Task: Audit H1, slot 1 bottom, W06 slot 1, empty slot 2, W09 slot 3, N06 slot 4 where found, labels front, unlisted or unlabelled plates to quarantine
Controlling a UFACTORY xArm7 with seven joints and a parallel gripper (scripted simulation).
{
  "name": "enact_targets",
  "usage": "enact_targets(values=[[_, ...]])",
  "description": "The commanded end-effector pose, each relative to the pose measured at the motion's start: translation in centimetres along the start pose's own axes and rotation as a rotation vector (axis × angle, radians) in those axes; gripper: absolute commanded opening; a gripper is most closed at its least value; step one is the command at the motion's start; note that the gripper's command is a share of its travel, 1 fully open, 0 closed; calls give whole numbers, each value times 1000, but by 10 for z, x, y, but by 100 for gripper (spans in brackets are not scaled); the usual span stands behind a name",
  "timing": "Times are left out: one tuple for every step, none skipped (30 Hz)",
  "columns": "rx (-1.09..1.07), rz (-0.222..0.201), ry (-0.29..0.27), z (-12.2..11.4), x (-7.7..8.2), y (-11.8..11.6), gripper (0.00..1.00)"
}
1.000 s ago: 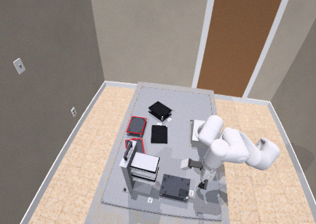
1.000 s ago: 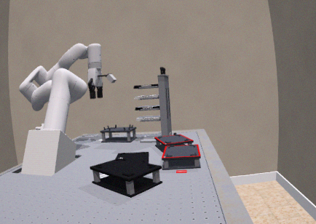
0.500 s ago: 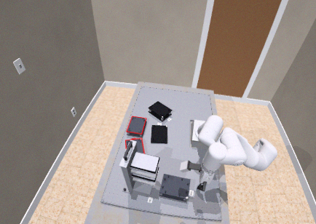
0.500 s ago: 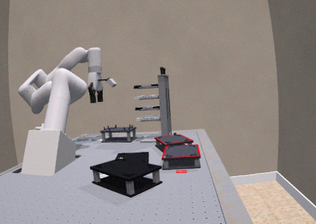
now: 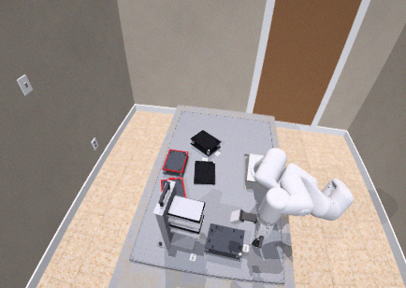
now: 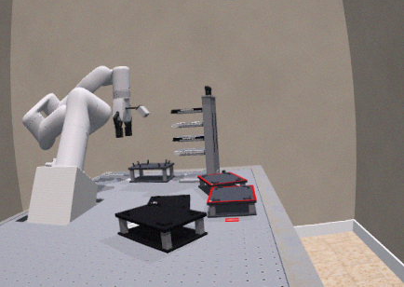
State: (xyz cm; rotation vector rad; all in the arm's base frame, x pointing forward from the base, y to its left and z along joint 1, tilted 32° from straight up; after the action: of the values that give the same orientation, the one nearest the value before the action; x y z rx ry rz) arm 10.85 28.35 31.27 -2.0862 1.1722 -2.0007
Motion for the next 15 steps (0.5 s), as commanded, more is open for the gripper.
enact_targets(values=[[1,3,-1,0,-4,-1,100],[1,3,-1,0,-5,-1,100],[1,3,-1,0,-5,-1,100],[1,3,-1,0,-5,-1,100],[1,3,-1,0,-5,-1,100],[1,3,-1,0,-5,-1,100],[1,3,-1,0,-5,-1,100],[1,3,-1,0,-5,-1,100],[1,3,-1,0,-5,-1,100],[1,3,-1,0,-5,-1,100],[1,7,15,-1,-5,0,100],[1,12,31,-1,-5,0,100],[1,16,47,-1,-5,0,100],[1,20,63,-1,-5,0,100],[1,20,63,-1,-5,0,100]])
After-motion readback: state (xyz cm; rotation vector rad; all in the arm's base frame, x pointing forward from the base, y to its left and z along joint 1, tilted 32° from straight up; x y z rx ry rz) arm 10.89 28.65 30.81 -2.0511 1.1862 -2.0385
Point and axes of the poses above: the point where the finger pads meet when closed, its own x axis back along the fingers, its own y axis across the jaws, z = x × y, the point moved 1 cm from there along x, back along the fingers, and after that the axes turned 15 degrees about -x, right-handed, at the moved point
